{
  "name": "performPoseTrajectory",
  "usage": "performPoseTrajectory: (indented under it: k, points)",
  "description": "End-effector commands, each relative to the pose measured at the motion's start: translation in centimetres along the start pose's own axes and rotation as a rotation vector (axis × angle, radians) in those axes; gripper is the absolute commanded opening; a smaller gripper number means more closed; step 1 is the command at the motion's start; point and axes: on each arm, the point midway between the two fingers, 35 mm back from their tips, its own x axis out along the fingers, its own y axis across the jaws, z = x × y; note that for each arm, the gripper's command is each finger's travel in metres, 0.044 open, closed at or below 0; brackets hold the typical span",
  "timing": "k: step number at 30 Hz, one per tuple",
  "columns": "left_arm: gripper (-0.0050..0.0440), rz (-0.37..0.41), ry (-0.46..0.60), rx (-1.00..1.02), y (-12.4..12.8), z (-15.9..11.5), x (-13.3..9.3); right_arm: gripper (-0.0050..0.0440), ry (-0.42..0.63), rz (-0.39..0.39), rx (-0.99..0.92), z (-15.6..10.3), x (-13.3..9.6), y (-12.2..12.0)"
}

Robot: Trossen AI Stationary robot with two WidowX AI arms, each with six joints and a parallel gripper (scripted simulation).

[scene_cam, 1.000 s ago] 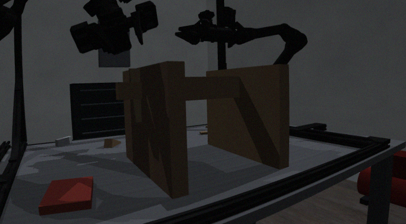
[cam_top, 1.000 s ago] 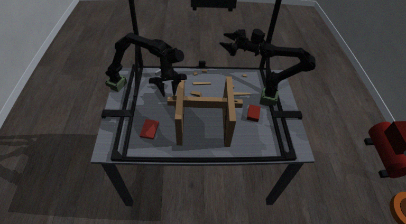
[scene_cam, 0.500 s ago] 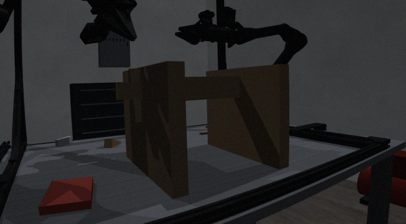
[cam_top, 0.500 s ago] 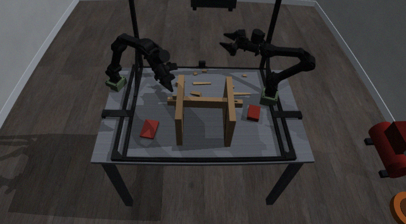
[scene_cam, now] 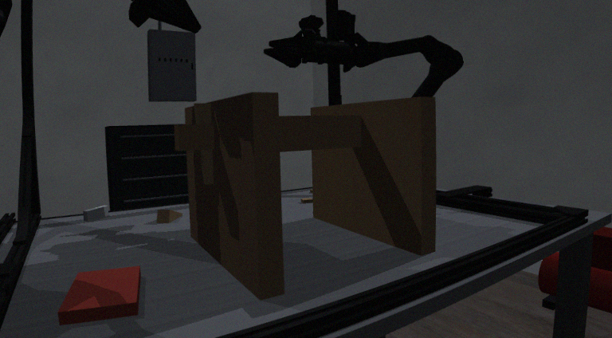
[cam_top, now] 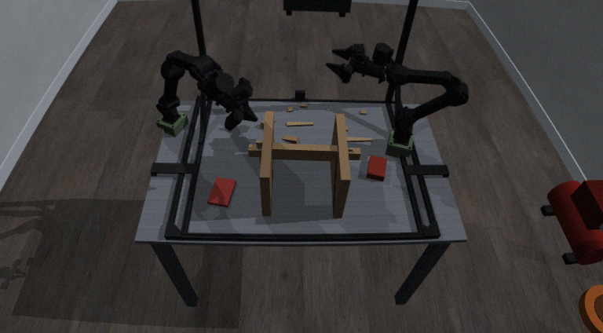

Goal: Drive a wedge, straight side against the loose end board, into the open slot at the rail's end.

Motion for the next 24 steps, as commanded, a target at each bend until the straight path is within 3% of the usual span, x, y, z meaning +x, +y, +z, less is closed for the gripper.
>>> performPoseTrajectory:
  k: [1, 2, 6, 15, 19, 24]
  points:
    - [0.044, 0.0, 0.0, 0.0, 0.0, 0.0, 0.0, 0.0, -0.024, 0.014, 0.026, 0.5, -0.5, 0.1]
    - [0.044, 0.0, 0.0, 0.0, 0.0, 0.0, 0.0, 0.0, -0.024, 0.014, 0.026, 0.5, -0.5, 0.1]
    - [0.044, 0.0, 0.0, 0.0, 0.0, 0.0, 0.0, 0.0083, -0.045, 0.028, 0.035, -0.5, -0.3, 0.0]
    - [0.044, 0.0, 0.0, 0.0, 0.0, 0.0, 0.0, 0.0083, -0.093, 0.058, 0.053, -3.0, -0.1, 0.1]
    - [0.044, 0.0, 0.0, 0.0, 0.0, 0.0, 0.0, 0.0, -0.093, 0.058, 0.053, -3.2, 0.3, 0.1]
    - [0.044, 0.0, 0.0, 0.0, 0.0, 0.0, 0.0, 0.0, -0.093, 0.058, 0.053, -3.7, 1.1, 0.0]
